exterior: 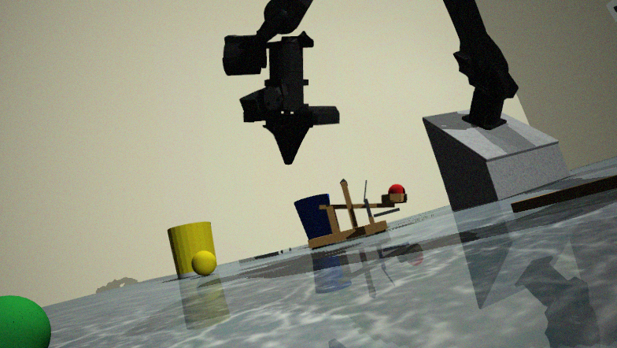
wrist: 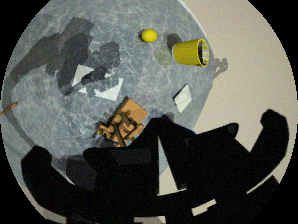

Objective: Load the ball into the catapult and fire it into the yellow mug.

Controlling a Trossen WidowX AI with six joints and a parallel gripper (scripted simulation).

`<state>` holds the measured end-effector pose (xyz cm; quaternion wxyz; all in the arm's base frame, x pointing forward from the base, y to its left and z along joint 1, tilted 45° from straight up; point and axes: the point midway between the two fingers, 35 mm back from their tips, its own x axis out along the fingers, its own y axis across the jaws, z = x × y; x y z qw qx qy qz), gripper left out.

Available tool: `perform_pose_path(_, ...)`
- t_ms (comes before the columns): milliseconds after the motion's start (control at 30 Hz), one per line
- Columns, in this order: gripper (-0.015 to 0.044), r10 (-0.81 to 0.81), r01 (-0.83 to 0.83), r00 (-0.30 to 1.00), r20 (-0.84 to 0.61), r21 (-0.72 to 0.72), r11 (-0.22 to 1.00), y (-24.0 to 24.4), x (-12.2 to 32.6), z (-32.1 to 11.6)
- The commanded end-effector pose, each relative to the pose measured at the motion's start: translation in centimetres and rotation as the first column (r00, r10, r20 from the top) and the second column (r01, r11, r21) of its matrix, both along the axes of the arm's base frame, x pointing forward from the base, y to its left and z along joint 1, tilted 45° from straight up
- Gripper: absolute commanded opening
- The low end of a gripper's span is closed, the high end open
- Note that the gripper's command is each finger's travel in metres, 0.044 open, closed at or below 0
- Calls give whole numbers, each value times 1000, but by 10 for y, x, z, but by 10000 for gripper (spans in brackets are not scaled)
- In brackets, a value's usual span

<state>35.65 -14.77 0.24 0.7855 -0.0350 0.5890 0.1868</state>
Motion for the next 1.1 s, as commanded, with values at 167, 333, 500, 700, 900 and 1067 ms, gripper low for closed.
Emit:
perform_pose_path(167,0,260,-268,960,-103,-71,961,38,-42,1)
perform_pose_path(333,0,397,-415,903,-163,-91,905,55,-67,2)
perform_pose_path(500,0,525,-555,821,-224,-95,827,70,-92,4)
perform_pose_path(700,0,662,-707,690,-294,-79,702,84,-125,6)
perform_pose_path(900,0,692,-742,652,-310,-72,667,87,-133,7)
perform_pose_path(1067,0,692,-742,652,-310,-72,667,88,-132,5)
